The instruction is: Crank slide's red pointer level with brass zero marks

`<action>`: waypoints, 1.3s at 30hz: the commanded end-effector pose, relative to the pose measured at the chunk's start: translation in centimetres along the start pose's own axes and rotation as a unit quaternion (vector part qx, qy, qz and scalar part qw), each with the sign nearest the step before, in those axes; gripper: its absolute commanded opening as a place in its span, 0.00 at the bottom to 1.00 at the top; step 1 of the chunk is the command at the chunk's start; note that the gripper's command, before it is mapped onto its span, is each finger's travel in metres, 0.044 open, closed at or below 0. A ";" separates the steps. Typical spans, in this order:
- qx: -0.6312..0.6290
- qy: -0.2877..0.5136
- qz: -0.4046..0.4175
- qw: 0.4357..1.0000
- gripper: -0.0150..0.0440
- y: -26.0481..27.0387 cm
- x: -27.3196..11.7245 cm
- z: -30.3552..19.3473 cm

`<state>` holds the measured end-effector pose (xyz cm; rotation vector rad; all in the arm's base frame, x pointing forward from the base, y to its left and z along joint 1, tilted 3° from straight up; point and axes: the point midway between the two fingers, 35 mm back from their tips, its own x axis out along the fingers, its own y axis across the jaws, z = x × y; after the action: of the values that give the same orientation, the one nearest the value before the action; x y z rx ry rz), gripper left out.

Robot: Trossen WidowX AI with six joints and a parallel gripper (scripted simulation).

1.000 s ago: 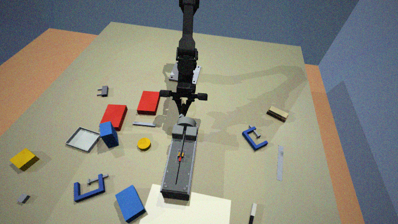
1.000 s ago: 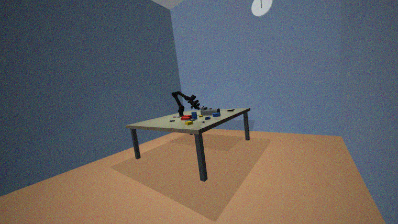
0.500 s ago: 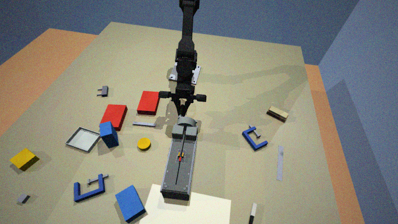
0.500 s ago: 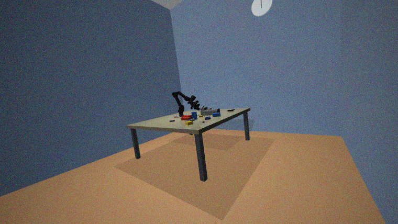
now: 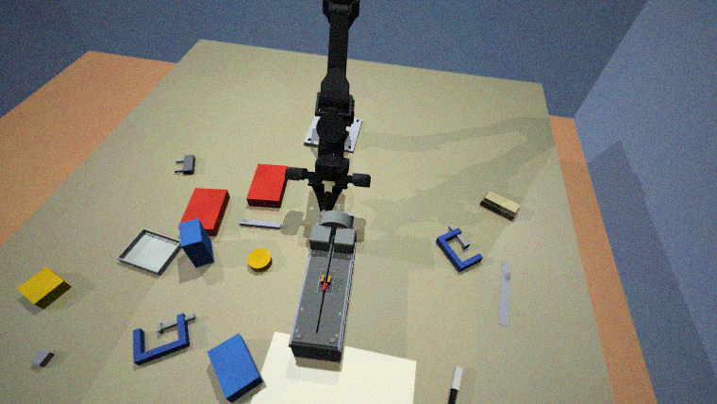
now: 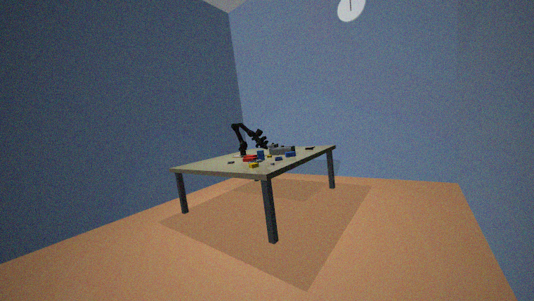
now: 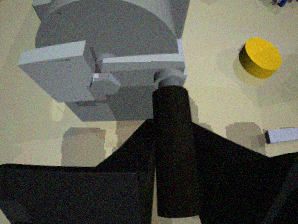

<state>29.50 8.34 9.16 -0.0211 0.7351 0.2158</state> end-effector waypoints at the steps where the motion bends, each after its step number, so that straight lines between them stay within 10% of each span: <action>1: -0.001 0.008 -0.004 1.000 0.25 -0.1 0.7 -0.7; 39: 0.000 0.008 -0.002 1.000 0.25 2.8 2.4 -2.4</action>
<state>29.21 10.52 6.26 -0.0251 0.7435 0.1887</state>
